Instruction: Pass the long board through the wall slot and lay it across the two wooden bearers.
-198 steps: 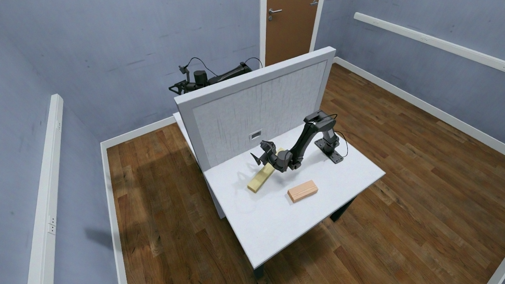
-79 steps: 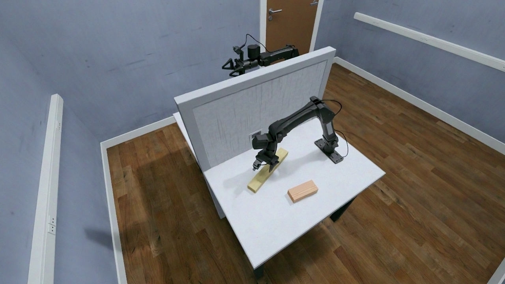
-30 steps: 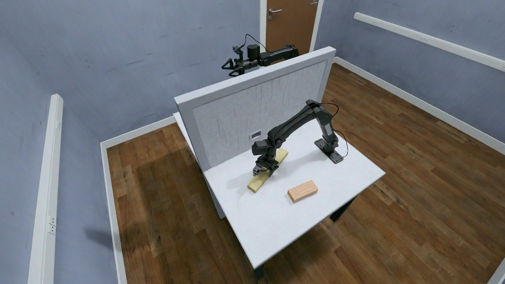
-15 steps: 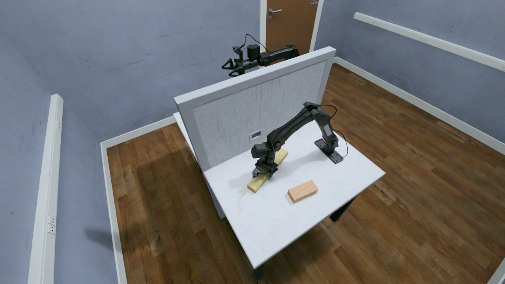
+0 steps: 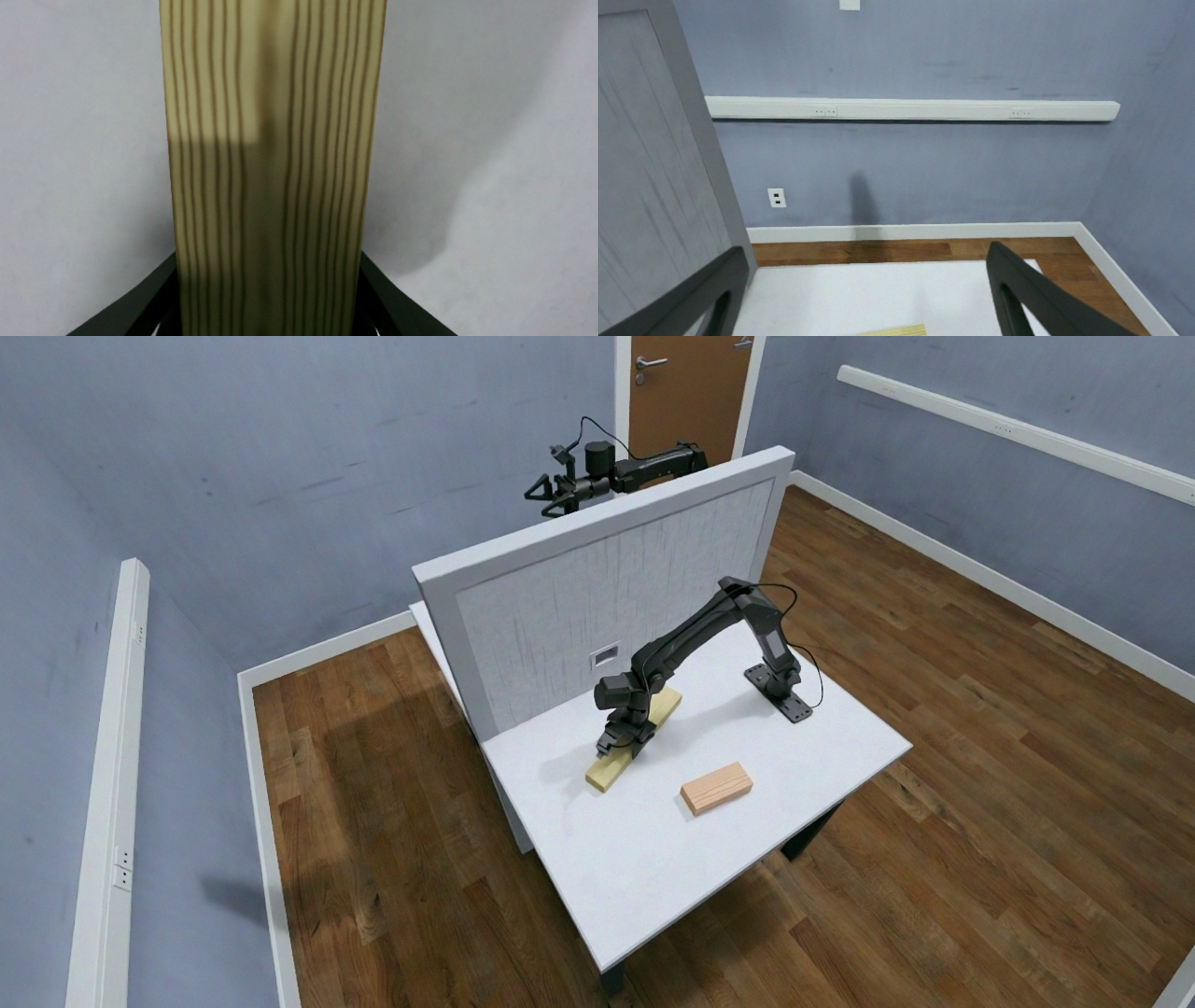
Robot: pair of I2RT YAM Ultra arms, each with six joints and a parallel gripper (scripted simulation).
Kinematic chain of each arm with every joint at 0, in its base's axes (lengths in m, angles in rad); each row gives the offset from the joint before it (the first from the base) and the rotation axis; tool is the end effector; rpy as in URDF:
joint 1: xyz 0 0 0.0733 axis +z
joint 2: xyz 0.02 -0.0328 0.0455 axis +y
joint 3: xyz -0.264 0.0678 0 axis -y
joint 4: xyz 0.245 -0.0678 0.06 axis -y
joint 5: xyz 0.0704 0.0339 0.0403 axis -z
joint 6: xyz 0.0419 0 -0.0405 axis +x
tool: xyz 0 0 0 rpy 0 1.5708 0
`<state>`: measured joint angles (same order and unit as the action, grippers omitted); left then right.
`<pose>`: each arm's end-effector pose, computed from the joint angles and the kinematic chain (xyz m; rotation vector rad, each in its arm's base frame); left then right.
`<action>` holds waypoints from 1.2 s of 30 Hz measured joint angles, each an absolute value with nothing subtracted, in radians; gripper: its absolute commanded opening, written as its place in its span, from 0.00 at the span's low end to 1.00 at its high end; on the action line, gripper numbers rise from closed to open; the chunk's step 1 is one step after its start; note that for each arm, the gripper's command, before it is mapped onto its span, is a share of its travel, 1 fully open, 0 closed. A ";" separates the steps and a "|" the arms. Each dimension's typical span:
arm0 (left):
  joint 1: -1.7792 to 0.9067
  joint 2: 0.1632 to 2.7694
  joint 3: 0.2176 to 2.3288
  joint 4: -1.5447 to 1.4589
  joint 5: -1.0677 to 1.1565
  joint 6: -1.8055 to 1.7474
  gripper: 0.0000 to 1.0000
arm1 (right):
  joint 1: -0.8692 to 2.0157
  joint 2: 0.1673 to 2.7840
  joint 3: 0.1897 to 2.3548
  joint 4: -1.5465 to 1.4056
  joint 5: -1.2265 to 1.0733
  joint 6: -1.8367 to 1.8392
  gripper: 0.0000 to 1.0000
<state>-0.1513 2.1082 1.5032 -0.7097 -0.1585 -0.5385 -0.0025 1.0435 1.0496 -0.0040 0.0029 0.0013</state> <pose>0.4153 -0.0555 0.1474 -0.5762 2.7875 0.0888 0.2441 0.0004 0.4085 0.0053 1.5687 -0.0032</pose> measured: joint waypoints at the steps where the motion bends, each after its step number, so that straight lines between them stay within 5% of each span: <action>1: -0.151 2.108 1.503 -0.710 -0.159 -0.538 0.00 | -0.002 1.044 1.050 -0.004 0.003 0.001 1.00; 36: -0.151 2.064 1.610 -0.857 -0.159 -0.539 0.00 | -0.002 1.044 1.050 -0.004 0.003 0.001 1.00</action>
<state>-0.1513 2.0640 1.6096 -0.8574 -0.1585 -0.5392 -0.0025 1.0435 1.0496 -0.0040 0.0029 0.0013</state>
